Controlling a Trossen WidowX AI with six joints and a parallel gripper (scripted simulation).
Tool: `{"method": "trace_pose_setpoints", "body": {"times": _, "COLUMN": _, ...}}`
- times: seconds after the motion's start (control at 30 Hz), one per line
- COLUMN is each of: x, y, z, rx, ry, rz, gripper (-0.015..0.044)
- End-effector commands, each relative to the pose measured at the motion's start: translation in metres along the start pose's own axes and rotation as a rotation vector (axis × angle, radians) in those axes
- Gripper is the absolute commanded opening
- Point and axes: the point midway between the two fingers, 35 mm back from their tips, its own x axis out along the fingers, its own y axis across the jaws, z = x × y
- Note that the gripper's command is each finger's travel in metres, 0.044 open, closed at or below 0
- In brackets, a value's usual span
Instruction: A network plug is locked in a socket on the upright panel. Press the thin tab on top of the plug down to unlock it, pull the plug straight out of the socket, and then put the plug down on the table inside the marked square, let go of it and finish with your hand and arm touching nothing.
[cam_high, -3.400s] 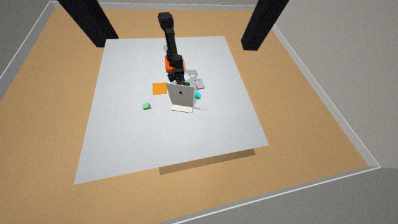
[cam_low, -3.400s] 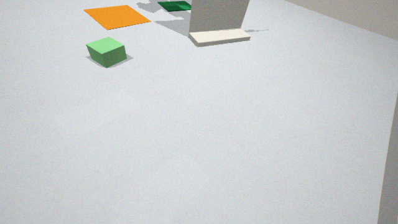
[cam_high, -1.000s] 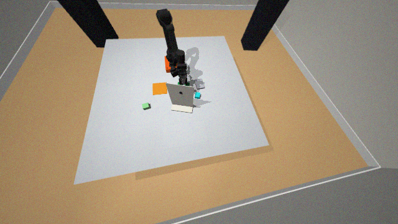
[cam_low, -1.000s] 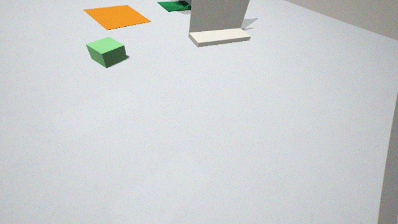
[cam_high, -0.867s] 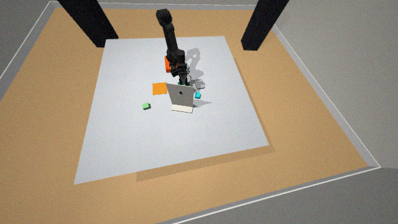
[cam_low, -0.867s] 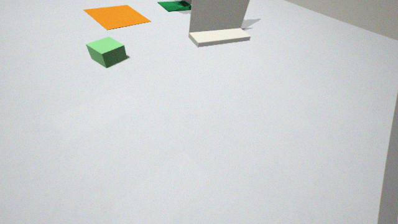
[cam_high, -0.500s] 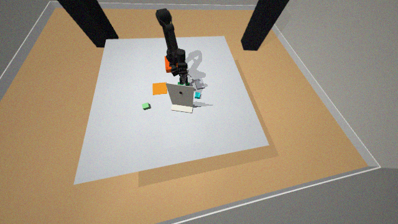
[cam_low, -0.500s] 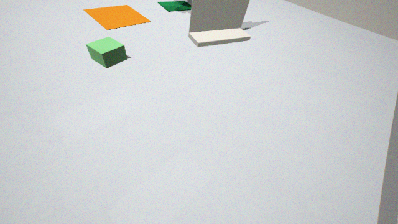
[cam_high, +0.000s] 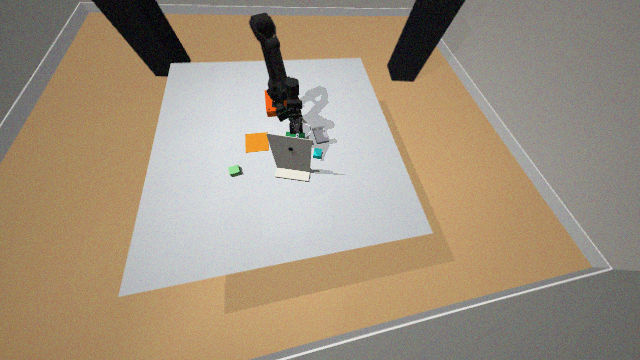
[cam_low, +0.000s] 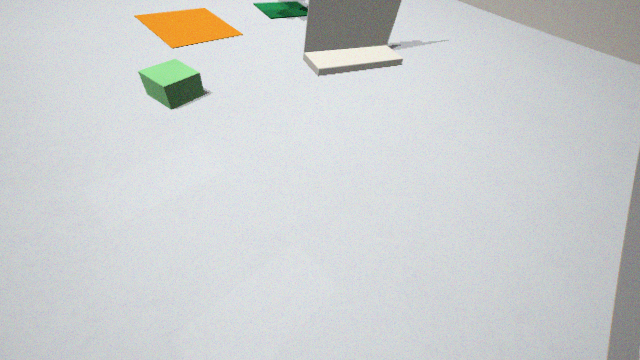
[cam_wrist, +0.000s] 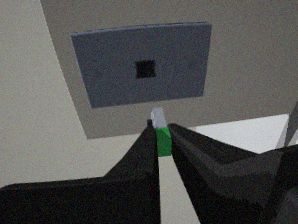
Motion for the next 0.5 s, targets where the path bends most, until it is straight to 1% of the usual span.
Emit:
{"method": "trace_pose_setpoints", "body": {"times": 0.0, "x": -0.003, "y": -0.002, "z": 0.0, "rx": 0.0, "ry": -0.006, "rz": -0.006, "gripper": 0.0}}
{"method": "trace_pose_setpoints", "body": {"times": 0.17, "x": -0.005, "y": -0.002, "z": -0.001, "rx": 0.0, "ry": -0.006, "rz": -0.006, "gripper": 0.0}}
{"method": "trace_pose_setpoints", "body": {"times": 0.47, "x": -0.005, "y": 0.012, "z": -0.001, "rx": 0.0, "ry": -0.001, "rz": -0.001, "gripper": 0.0}}
